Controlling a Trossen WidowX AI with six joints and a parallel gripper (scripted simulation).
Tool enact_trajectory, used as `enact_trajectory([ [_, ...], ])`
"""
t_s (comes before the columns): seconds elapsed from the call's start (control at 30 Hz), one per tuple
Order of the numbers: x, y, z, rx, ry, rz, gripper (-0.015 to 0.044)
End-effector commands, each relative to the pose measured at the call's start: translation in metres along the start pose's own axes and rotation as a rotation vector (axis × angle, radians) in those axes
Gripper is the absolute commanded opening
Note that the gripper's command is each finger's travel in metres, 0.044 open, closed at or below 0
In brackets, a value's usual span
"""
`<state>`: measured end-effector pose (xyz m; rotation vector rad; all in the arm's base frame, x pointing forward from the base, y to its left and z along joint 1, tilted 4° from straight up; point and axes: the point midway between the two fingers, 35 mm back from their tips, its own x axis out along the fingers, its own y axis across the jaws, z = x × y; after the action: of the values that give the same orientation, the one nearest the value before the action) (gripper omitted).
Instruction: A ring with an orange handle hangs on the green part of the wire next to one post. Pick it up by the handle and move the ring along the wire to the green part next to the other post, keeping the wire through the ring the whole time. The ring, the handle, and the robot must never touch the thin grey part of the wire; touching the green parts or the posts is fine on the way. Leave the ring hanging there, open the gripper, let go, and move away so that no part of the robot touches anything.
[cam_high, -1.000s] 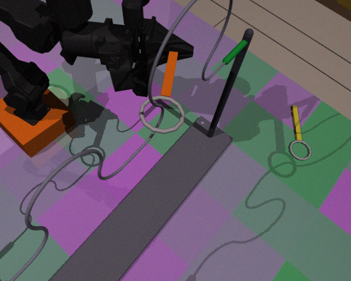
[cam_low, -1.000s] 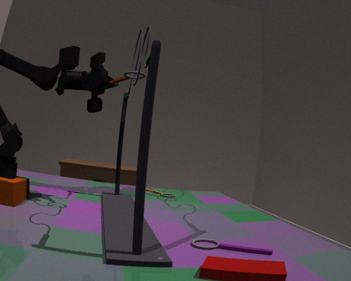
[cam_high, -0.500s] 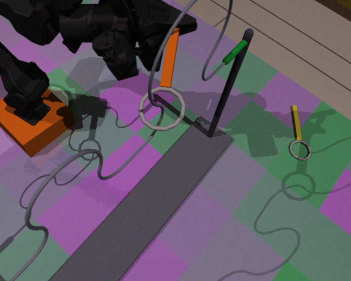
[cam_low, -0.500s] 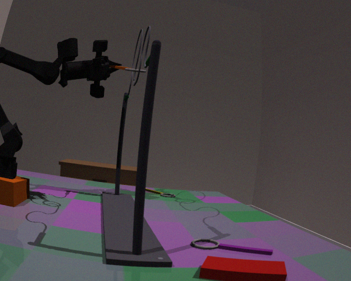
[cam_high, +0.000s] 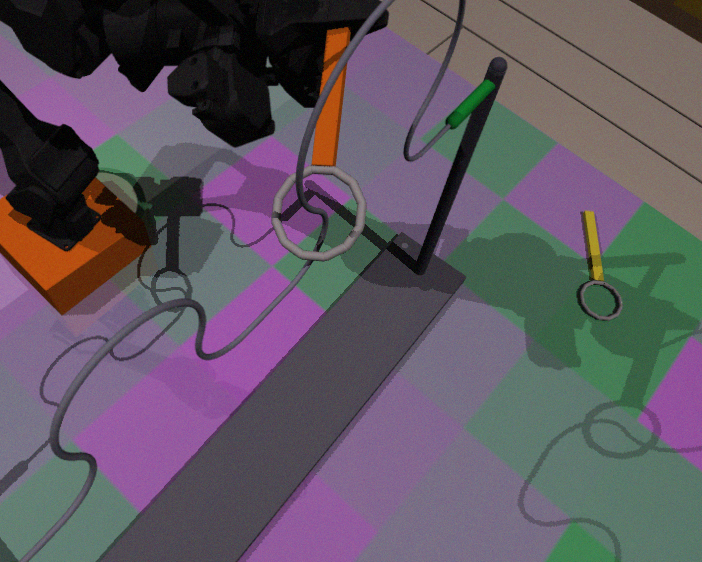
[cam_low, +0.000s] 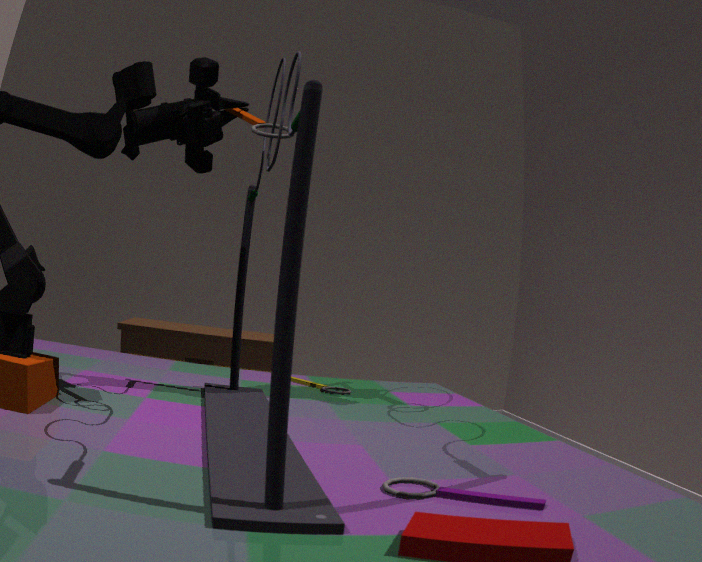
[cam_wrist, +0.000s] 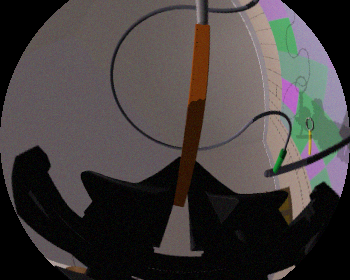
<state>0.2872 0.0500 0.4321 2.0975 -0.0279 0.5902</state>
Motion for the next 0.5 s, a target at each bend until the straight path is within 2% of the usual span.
enact_trajectory([
  [0.0, 0.0011, 0.0088, 0.0, 0.027, -0.003, 0.02, -0.015],
  [0.47, 0.0016, 0.0168, 0.0009, 0.002, 0.001, 0.007, -0.015],
])
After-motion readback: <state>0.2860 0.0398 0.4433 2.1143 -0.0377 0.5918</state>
